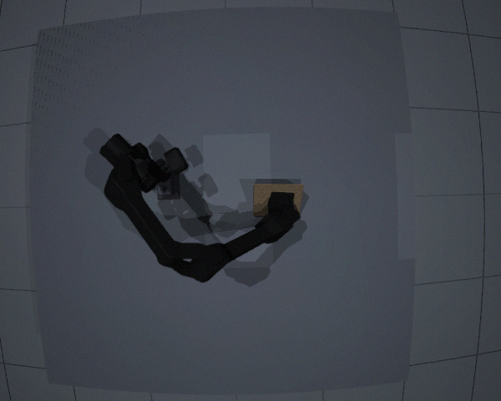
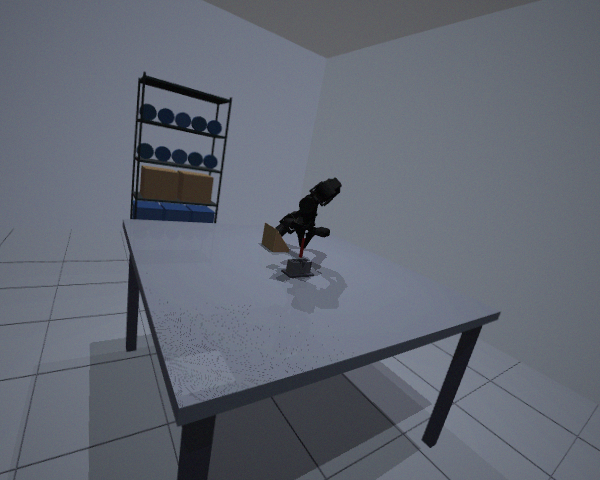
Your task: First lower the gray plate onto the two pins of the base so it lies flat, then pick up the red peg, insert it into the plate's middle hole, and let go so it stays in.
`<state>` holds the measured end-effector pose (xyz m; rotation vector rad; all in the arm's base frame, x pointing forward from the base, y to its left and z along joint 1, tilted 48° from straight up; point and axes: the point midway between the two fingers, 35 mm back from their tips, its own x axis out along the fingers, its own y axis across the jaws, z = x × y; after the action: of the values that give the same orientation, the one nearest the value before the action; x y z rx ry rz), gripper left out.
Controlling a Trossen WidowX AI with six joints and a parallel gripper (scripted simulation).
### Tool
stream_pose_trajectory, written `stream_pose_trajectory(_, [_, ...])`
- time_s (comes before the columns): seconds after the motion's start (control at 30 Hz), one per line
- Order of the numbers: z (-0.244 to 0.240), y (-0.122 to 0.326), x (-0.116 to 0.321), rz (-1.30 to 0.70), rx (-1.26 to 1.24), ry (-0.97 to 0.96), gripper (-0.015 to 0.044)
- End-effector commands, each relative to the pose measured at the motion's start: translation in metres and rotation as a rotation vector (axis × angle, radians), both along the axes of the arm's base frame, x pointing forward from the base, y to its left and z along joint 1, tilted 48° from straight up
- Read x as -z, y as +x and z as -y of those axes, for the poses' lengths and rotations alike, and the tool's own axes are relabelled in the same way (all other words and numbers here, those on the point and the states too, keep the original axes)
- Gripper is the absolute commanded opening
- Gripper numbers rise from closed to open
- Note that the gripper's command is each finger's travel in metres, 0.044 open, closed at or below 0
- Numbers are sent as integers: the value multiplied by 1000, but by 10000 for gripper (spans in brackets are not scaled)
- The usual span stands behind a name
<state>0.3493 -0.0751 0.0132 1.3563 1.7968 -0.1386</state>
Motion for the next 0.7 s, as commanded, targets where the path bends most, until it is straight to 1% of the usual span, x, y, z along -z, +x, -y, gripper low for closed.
stream_pose_trajectory(0.0, [2, 1, 0, 7, -4, -5, 0])
stream_pose_trajectory(0.67, [1, 4, -1, 7, -4, -5, 0])
